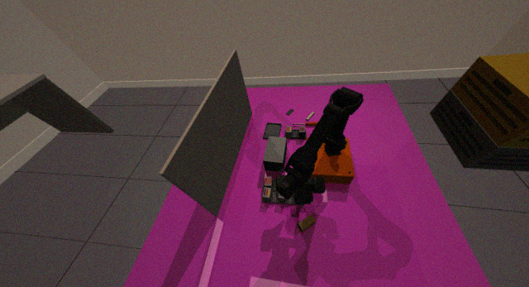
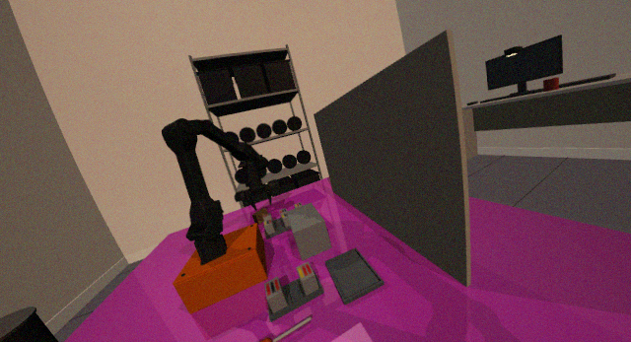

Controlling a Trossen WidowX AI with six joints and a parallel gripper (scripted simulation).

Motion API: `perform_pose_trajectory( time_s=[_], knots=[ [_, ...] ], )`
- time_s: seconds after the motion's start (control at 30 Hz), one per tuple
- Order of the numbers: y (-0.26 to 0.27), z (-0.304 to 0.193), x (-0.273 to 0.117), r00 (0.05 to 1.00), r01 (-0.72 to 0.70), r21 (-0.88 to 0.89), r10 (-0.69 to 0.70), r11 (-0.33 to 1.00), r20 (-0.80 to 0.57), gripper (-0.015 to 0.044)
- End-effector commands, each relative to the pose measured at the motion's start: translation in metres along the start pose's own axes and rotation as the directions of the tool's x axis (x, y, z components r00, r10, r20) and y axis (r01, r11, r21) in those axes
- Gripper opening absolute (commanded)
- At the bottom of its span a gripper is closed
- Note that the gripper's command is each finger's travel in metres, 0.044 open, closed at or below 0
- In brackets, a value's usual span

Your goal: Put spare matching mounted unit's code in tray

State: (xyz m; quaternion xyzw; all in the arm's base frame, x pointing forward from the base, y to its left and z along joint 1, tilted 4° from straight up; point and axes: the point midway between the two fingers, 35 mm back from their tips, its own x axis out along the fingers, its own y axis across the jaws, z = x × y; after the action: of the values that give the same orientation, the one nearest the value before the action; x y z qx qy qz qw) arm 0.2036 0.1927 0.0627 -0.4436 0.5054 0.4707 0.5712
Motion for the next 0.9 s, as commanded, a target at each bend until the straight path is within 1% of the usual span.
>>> perform_pose_trajectory(
  time_s=[0.0,0.87],
  knots=[
    [0.000,0.000,0.003,1.000,0.001,0.003,-0.001,1.000,-0.003,0.0300],
    [-0.002,0.003,0.045,1.000,0.001,0.003,-0.001,1.000,-0.003,0.0300]
  ],
)
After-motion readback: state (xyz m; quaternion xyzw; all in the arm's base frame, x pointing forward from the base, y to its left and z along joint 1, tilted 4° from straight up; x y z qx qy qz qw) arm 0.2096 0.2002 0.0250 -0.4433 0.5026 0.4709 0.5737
